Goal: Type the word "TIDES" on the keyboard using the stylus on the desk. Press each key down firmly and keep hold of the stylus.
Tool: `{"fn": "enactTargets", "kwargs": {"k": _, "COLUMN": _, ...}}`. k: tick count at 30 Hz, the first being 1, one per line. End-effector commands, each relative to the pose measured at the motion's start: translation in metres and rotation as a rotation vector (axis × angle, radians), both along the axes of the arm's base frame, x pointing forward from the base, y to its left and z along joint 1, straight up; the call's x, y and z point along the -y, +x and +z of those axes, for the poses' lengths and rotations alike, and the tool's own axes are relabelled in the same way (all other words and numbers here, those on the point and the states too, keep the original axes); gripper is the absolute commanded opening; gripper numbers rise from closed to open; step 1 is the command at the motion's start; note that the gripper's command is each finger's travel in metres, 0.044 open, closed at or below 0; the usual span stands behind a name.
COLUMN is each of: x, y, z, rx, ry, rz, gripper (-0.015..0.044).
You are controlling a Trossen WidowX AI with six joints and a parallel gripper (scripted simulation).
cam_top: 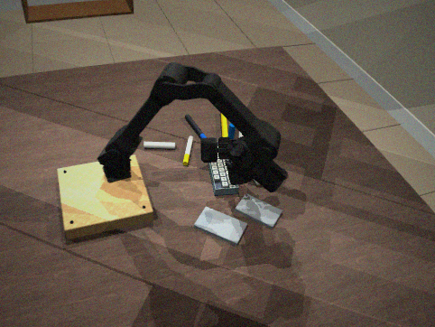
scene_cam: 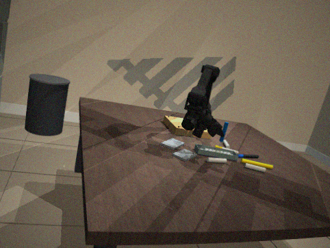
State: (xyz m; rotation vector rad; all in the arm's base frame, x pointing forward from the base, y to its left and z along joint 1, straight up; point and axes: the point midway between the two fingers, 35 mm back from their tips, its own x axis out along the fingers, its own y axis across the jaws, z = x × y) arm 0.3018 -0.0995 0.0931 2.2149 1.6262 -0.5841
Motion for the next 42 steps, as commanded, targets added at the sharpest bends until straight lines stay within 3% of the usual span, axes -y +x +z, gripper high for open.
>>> {"fn": "enactTargets", "kwargs": {"k": 1, "x": 0.009, "y": -0.001, "z": 0.002, "rx": 0.005, "ry": -0.002, "rz": 0.004, "gripper": 0.0000}}
{"fn": "enactTargets", "kwargs": {"k": 11, "x": 0.009, "y": -0.001, "z": -0.018, "rx": 0.004, "ry": -0.002, "rz": 0.004, "gripper": 0.0000}}
{"fn": "enactTargets", "kwargs": {"k": 14, "x": 0.010, "y": -0.001, "z": -0.020, "rx": 0.004, "ry": -0.002, "rz": 0.004, "gripper": 0.0079}}
{"fn": "enactTargets", "kwargs": {"k": 15, "x": 0.010, "y": -0.001, "z": -0.020, "rx": 0.004, "ry": -0.002, "rz": 0.004, "gripper": 0.0081}}
{"fn": "enactTargets", "kwargs": {"k": 42, "x": 0.010, "y": 0.000, "z": -0.034, "rx": 0.004, "ry": -0.002, "rz": 0.004, "gripper": 0.0081}}
